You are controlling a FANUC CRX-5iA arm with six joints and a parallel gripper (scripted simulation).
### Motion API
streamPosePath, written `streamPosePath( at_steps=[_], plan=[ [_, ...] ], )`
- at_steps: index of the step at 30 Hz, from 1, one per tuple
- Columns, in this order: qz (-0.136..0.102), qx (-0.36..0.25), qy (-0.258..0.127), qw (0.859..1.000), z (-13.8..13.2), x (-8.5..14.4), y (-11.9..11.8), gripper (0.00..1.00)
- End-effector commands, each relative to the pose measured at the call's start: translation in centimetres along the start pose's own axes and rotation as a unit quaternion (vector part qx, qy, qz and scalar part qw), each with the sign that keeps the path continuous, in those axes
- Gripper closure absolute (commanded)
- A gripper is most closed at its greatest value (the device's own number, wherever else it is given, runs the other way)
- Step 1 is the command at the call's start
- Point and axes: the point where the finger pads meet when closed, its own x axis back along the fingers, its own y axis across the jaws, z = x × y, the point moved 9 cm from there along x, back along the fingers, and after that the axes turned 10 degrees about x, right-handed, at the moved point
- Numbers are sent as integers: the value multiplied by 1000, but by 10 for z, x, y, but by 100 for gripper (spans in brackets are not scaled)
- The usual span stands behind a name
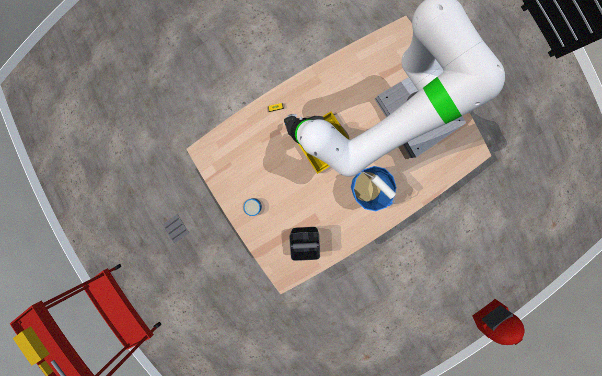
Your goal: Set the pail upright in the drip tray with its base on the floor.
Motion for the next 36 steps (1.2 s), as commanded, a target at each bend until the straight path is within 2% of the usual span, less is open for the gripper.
streamPosePath(
  at_steps=[1,18,21,25,27,32,34,36],
  plan=[
    [0,0,-1,1000,-1,1,-1,0],
    [0,-1,-1,1000,-1,1,-1,0],
    [-2,-12,-1,1000,-1,7,3,0],
    [-15,-74,-2,997,-4,38,26,0],
    [-26,-117,0,993,-4,60,42,0],
    [-47,-187,7,981,-1,99,71,0],
    [-47,-187,7,981,-1,99,71,0],
    [-64,-237,15,969,3,128,93,0]
  ],
)
